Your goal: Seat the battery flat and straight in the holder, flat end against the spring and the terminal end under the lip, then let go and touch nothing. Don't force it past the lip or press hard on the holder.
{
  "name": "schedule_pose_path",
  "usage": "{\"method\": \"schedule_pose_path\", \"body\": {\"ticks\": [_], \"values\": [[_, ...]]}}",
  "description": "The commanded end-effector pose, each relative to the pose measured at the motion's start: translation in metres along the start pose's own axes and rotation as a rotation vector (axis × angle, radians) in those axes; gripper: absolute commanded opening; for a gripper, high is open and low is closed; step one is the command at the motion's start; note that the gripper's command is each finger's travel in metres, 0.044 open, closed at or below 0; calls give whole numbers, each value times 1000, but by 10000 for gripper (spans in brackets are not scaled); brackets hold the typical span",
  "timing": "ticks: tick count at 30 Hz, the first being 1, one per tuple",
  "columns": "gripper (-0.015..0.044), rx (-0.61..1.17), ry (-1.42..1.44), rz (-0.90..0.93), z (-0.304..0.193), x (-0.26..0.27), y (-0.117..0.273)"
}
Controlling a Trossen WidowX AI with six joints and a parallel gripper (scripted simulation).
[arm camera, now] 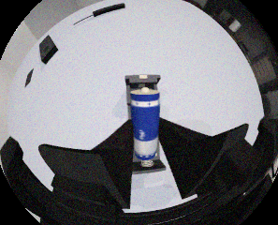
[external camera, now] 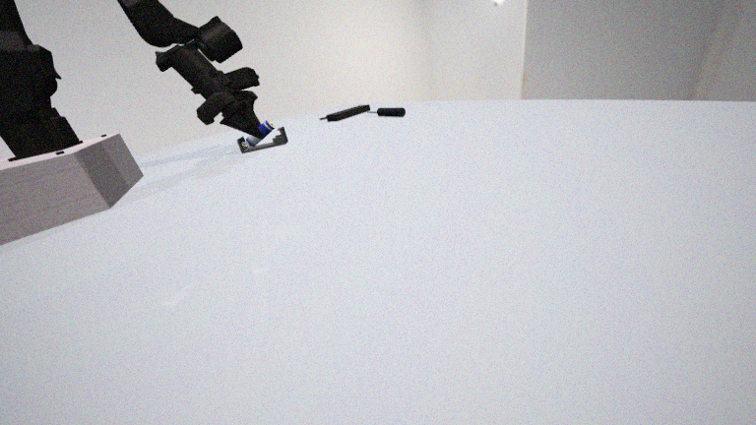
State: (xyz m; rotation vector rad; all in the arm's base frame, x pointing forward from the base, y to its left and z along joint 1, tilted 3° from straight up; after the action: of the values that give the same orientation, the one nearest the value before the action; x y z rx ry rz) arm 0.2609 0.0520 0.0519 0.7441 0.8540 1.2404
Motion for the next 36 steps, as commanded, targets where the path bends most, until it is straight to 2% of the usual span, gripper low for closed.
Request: {"method": "schedule_pose_path", "body": {"ticks": [1,36], "values": [[76,39,13,8,0,0,-3],[76,253,15,52,24,-4,-15]]}}
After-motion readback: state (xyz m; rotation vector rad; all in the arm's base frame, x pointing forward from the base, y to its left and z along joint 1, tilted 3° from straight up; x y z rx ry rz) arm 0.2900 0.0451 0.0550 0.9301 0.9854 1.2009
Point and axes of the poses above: the point midway between the two fingers, 35 mm back from their tips, its own y axis back along the fingers, its own x axis across the jaws, z = x × y, the point moved 9 cm from there along y, back along the fingers, and after that the axes turned 14 degrees about y, right-handed, at the moved point
